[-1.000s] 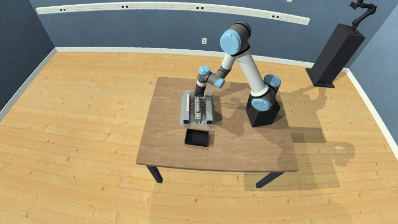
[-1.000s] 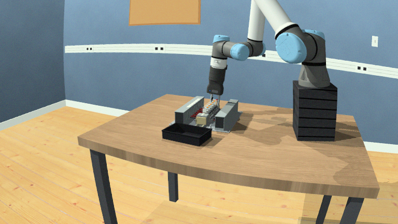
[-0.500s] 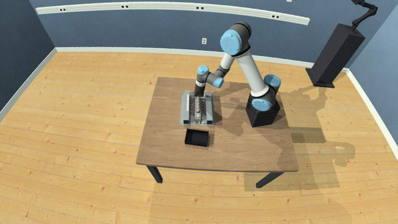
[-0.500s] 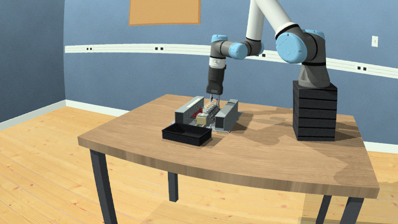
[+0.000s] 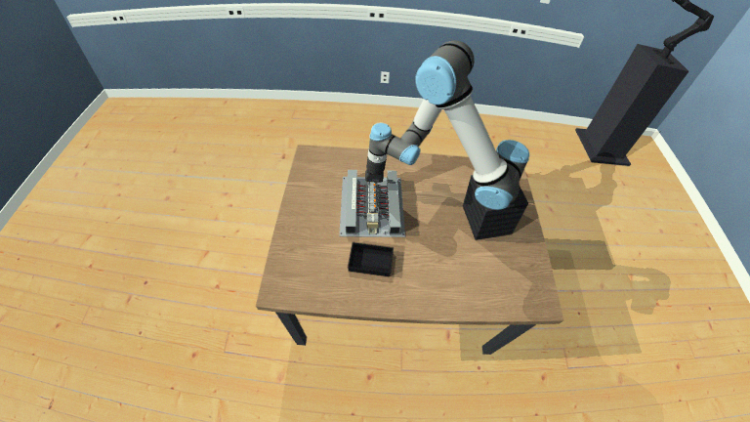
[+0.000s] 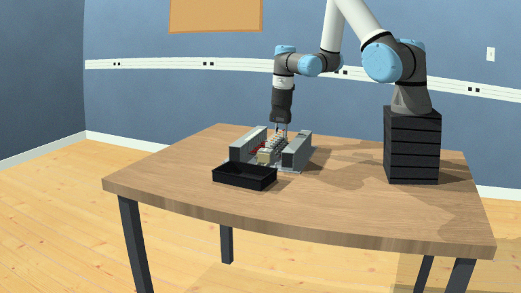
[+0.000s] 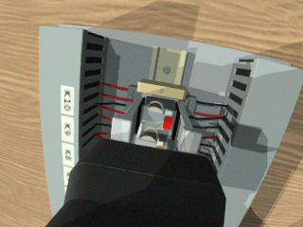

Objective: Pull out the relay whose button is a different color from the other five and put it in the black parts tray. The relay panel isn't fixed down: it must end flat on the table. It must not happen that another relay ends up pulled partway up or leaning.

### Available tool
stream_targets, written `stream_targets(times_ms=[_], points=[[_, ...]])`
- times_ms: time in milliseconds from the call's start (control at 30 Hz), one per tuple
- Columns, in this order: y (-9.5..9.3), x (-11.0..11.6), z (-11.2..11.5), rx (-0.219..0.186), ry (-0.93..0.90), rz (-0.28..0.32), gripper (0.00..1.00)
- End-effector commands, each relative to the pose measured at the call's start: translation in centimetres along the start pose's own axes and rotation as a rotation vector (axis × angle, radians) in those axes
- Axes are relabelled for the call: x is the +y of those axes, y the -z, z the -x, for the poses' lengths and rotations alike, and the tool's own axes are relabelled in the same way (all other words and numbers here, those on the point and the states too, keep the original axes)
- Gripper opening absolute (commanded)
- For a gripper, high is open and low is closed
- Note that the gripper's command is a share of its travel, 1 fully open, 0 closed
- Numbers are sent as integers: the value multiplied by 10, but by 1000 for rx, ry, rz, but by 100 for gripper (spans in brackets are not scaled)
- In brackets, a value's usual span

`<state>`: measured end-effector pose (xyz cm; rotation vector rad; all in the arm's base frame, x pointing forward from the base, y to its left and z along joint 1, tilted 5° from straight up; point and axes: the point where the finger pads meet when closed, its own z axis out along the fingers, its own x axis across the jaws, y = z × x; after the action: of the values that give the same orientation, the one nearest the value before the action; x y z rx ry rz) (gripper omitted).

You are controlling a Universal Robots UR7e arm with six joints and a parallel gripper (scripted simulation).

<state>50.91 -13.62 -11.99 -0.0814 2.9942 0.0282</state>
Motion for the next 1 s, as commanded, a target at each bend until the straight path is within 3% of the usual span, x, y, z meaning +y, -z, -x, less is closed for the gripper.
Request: stream_targets(times_ms=[0, 967], points=[[1, 0, 1, 2, 0, -1, 0], [1, 0, 2, 51, 0, -1, 0]])
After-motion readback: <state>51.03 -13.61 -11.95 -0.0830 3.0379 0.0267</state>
